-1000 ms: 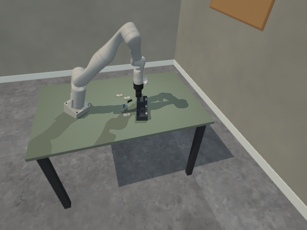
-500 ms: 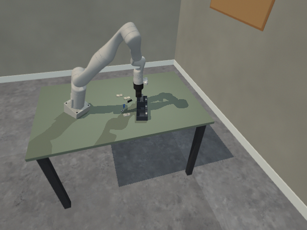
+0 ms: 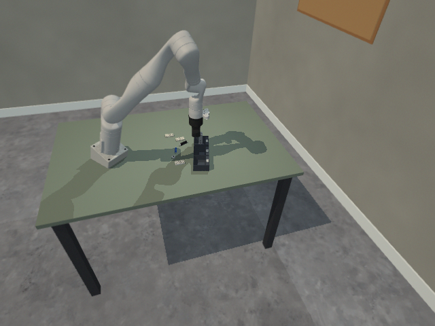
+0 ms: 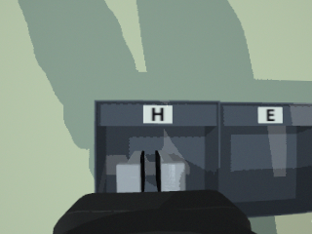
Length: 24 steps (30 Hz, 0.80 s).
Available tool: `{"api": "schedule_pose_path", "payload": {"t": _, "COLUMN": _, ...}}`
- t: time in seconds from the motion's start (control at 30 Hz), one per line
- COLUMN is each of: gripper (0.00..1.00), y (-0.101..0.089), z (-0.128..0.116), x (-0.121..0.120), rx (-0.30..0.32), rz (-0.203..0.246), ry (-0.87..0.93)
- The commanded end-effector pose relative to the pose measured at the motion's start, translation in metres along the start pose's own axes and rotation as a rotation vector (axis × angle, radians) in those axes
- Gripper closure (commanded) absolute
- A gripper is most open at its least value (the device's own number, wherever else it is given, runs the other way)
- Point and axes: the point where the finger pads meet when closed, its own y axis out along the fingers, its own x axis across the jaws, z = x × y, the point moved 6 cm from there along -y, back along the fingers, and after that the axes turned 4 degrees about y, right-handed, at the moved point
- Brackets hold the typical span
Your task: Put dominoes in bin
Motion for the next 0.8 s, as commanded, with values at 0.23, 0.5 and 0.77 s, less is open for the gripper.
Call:
{"api": "schedule_pose_path", "payload": {"t": 0.23, "gripper": 0.69, "y": -0.013, "z": 0.002, "x": 0.0, "rx": 0.007, "rz": 0.003, "ry": 0.002}}
{"api": "schedule_pose_path", "payload": {"t": 0.5, "gripper": 0.69, "y": -0.023, "z": 0.002, "x": 0.0, "rx": 0.007, "rz": 0.003, "ry": 0.002}}
{"api": "schedule_pose_path", "payload": {"t": 0.77, "gripper": 0.69, "y": -0.047, "z": 0.002, "x": 0.0, "rx": 0.007, "rz": 0.003, "ry": 0.002}}
